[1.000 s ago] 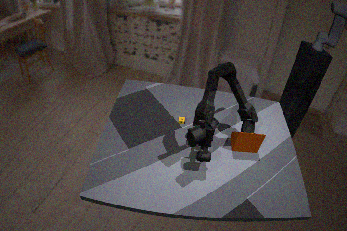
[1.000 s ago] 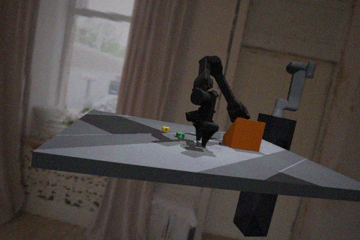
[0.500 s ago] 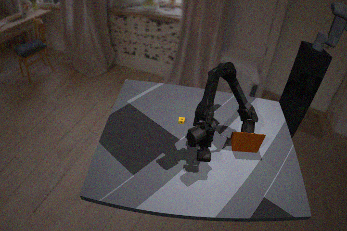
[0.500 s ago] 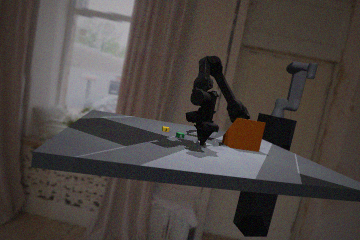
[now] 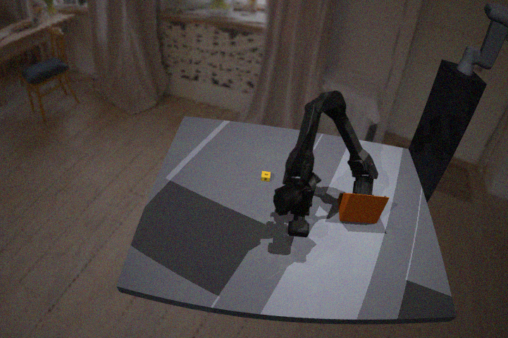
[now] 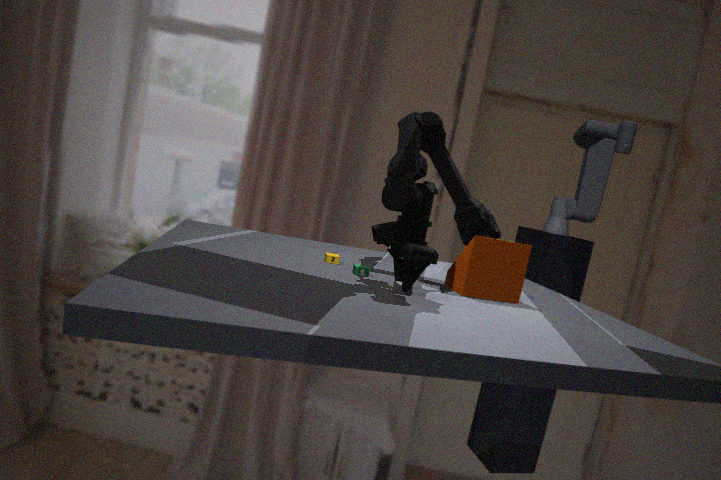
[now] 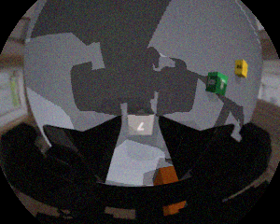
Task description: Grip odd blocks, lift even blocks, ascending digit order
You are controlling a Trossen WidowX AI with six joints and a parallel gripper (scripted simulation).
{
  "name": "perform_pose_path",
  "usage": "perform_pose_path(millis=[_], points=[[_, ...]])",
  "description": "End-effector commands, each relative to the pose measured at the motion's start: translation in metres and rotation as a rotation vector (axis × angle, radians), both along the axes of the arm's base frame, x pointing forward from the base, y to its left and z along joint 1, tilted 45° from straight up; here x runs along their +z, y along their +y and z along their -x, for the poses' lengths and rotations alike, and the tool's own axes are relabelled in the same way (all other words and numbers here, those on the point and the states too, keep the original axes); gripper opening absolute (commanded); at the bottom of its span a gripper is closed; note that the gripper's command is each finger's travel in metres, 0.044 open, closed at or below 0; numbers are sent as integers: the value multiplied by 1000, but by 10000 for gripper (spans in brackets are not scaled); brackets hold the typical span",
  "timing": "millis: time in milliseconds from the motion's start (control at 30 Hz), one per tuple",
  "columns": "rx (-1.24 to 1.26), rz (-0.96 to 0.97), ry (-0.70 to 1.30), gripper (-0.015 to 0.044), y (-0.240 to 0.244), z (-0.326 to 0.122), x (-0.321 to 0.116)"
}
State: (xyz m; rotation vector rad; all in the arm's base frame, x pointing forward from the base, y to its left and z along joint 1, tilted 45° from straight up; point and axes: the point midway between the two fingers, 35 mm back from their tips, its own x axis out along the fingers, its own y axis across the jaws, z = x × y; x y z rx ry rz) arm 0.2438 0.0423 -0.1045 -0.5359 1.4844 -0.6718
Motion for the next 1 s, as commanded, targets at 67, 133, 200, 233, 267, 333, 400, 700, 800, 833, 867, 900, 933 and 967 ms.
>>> perform_pose_path(millis=[67,133,200,233,267,333,400,700,800,833,867,900,933,967], points=[[6,4,1,400,-1,0,0],[6,4,1,400,-1,0,0],[6,3,1,400,8,-1,8],[6,2,1,400,17,-2,17],[6,2,2,400,23,-2,24],[6,2,2,400,25,-1,26],[6,2,2,400,25,-1,26],[7,-7,1,400,94,-17,26],[6,-7,1,400,126,-17,27],[6,-7,1,400,135,-16,27],[6,-6,1,400,139,-15,27],[6,-6,1,400,141,-15,28],[6,-6,1,400,141,-15,28],[6,-6,1,400,141,-15,28]])
